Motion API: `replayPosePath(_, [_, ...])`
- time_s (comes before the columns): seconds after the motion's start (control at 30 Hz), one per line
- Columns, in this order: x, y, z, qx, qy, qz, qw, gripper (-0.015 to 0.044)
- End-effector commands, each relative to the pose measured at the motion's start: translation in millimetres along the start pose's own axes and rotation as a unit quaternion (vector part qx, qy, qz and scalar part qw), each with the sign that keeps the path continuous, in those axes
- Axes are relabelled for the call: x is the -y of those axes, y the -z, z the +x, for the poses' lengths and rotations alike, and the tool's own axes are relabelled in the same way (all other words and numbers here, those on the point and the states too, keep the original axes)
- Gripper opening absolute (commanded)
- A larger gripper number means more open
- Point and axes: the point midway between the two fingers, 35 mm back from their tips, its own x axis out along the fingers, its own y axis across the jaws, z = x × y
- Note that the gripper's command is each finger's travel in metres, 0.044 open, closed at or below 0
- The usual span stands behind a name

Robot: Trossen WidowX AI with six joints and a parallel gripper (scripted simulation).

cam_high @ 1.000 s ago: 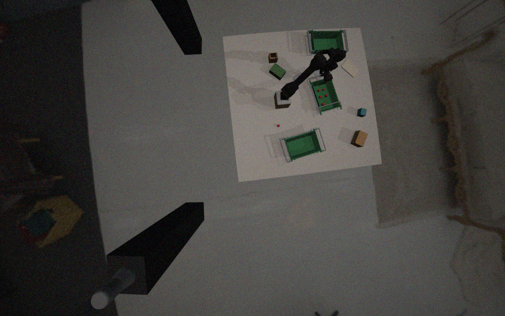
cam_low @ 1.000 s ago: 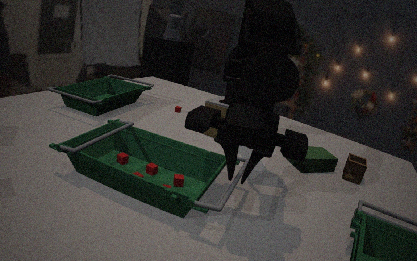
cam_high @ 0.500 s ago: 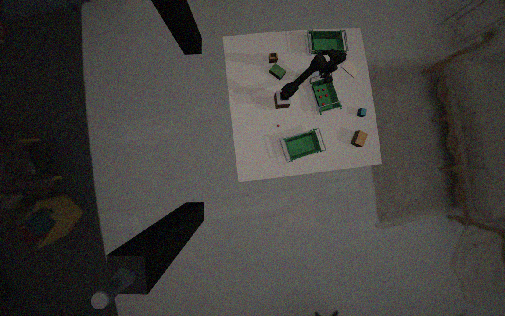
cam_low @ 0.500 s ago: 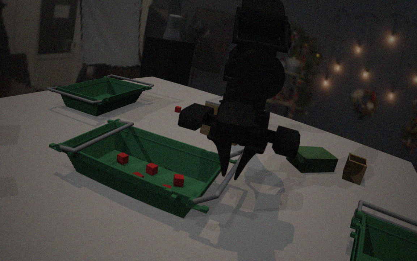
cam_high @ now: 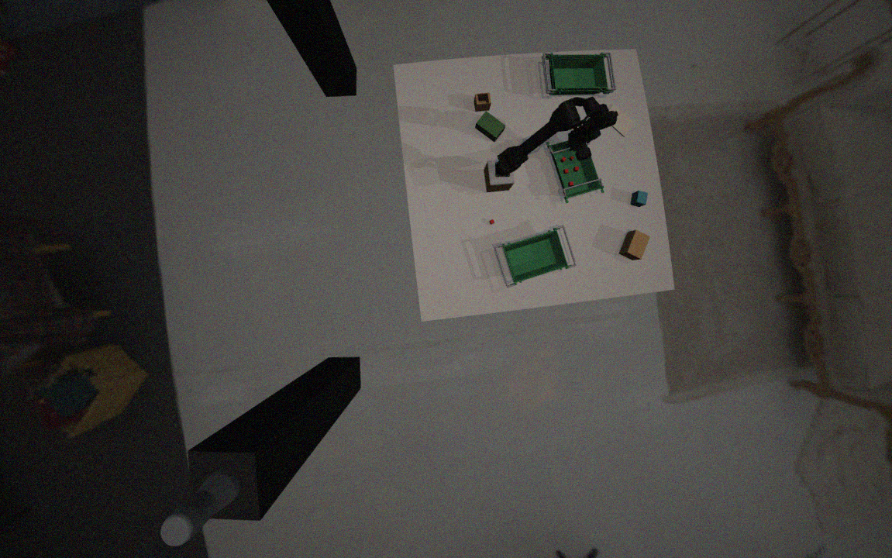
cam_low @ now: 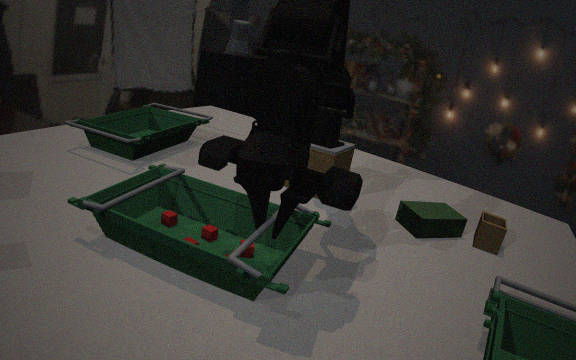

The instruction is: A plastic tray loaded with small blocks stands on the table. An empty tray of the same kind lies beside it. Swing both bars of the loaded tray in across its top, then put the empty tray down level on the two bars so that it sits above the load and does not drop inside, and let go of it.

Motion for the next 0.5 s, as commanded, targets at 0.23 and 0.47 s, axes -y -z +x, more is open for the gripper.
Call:
replayPosePath(0.23, [-5.7,-1.1,-43.6,0.001,-0.003,-0.006,1.000,0.0081])
replayPosePath(0.47, [-4.5,-0.4,-34.2,-0.003,-0.001,-0.009,1.000,0.0081])
